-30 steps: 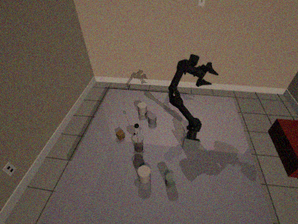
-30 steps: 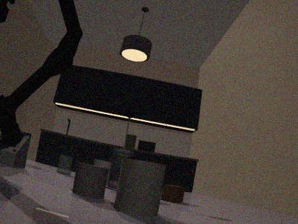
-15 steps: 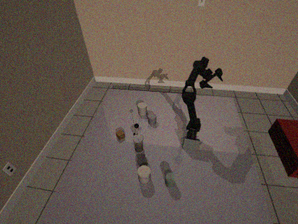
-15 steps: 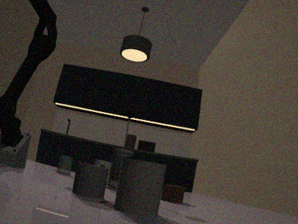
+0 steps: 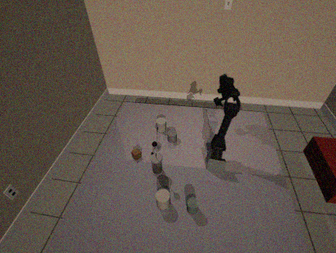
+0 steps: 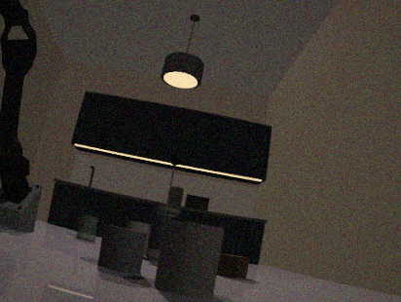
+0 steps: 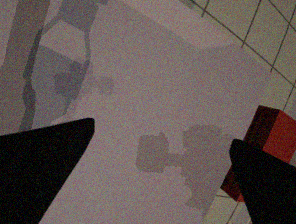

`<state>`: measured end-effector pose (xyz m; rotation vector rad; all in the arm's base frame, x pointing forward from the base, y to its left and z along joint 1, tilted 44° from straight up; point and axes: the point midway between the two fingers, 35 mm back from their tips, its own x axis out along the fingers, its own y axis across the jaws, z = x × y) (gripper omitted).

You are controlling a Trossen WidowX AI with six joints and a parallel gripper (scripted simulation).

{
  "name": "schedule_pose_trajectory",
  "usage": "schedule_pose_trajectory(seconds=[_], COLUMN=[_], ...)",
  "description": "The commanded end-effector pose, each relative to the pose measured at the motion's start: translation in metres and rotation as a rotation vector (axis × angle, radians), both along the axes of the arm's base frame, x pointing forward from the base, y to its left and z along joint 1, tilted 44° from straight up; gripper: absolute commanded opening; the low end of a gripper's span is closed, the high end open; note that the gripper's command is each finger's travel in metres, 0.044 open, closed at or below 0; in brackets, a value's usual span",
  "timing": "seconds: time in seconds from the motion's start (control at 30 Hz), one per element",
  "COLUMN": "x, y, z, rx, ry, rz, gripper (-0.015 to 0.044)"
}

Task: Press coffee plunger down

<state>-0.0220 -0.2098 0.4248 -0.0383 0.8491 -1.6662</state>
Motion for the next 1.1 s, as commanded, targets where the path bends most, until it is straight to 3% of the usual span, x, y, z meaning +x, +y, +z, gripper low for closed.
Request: schedule_pose_trajectory(seconds=[0.0,0.23,0.47,0.77,1.07], x=[0.054,0.154,0.253,0.351,0.399], y=[-0.027,-0.037,-0.005,0.084,0.205], z=[-0.015,-0.042,-0.071,-0.119,-0.169], rx=[0.025,0.071,0.106,0.156,0.173], ry=[-0.01,-0.005,0.019,0.07,0.167], rz=[0.168,0.443,0.706,1.009,1.31], gripper=[0.044,0.044,0.044,0.044,0.044])
